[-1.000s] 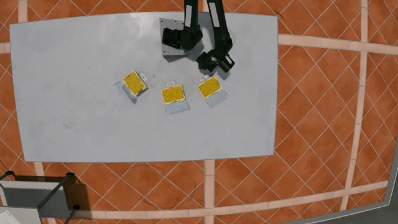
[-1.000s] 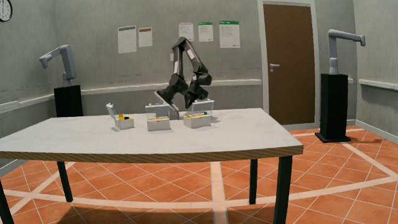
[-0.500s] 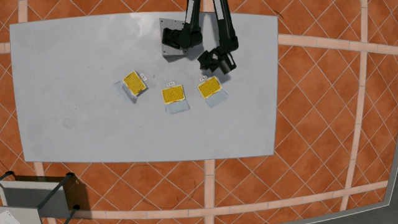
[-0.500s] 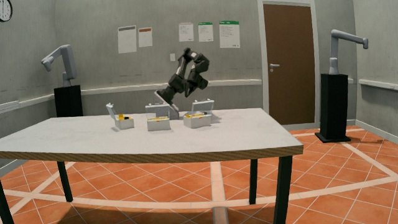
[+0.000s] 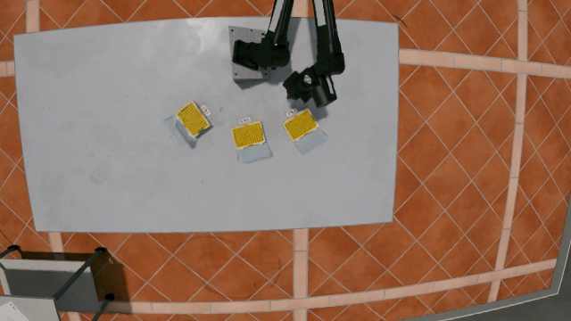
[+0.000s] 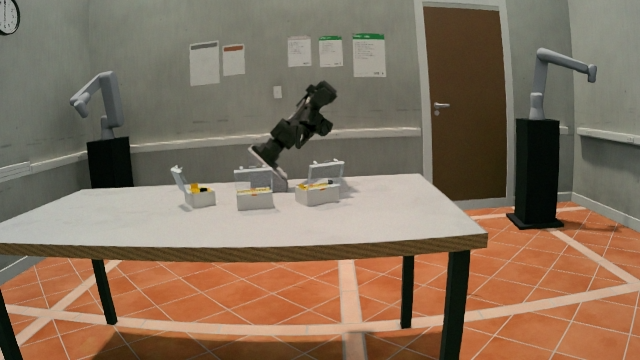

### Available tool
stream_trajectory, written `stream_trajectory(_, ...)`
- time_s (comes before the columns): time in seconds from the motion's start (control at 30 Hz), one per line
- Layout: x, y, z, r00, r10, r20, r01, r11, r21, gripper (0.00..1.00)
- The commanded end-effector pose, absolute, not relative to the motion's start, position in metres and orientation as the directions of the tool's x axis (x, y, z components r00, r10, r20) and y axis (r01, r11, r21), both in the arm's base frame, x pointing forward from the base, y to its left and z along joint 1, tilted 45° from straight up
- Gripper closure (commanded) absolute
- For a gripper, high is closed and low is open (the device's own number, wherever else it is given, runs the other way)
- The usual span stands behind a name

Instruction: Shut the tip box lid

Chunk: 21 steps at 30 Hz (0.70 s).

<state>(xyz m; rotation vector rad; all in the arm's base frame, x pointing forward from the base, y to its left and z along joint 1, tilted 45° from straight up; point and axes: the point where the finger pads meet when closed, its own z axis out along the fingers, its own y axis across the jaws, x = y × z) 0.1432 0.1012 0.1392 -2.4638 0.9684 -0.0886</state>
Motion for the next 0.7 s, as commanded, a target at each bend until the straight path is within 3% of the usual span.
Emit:
stream_trajectory(0.0, 0.149, 0.103, 0.152, 0.766, -0.636, -0.090, -0.591, -0.643, -0.486, 1.00)
stream_trajectory(0.43, 0.149, 0.103, 0.152, 0.766, -0.636, -0.090, -0.591, -0.643, -0.486, 1.00)
stream_trajectory(0.67, 0.174, 0.124, 0.187, 0.775, -0.608, -0.172, -0.602, -0.628, -0.492, 1.00)
